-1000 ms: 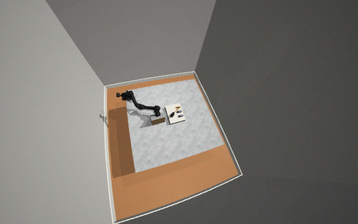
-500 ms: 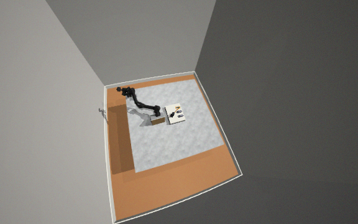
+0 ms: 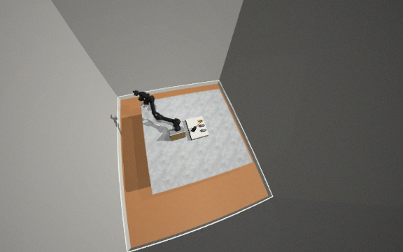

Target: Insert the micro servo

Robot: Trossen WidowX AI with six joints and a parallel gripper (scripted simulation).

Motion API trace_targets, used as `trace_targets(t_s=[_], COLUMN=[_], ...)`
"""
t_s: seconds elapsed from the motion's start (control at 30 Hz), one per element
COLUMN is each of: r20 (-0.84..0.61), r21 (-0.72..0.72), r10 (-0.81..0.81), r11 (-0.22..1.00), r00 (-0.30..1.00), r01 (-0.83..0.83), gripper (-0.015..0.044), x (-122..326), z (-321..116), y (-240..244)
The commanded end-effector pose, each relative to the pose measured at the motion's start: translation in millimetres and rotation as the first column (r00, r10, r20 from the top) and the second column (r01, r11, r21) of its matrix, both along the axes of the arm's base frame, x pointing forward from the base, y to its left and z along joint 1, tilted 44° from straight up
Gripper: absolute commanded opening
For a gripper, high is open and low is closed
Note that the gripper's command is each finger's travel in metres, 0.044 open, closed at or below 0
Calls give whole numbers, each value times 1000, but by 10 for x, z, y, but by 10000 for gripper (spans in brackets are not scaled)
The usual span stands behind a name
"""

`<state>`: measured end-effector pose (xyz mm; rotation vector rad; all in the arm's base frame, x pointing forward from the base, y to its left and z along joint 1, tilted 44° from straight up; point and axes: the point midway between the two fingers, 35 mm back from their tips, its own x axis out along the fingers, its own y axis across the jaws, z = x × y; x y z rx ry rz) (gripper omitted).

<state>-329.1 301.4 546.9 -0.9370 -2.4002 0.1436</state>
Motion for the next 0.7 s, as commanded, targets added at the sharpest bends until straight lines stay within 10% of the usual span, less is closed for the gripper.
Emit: trace_targets(t_s=[0.0,0.67], r20=[-27,-386], r21=[37,389], r10=[-11,-83], r11=[999,888], r00=[1000,919], r01=[12,244], gripper=[440,440], x=[93,1495], z=[116,1298], y=[-67,-1165])
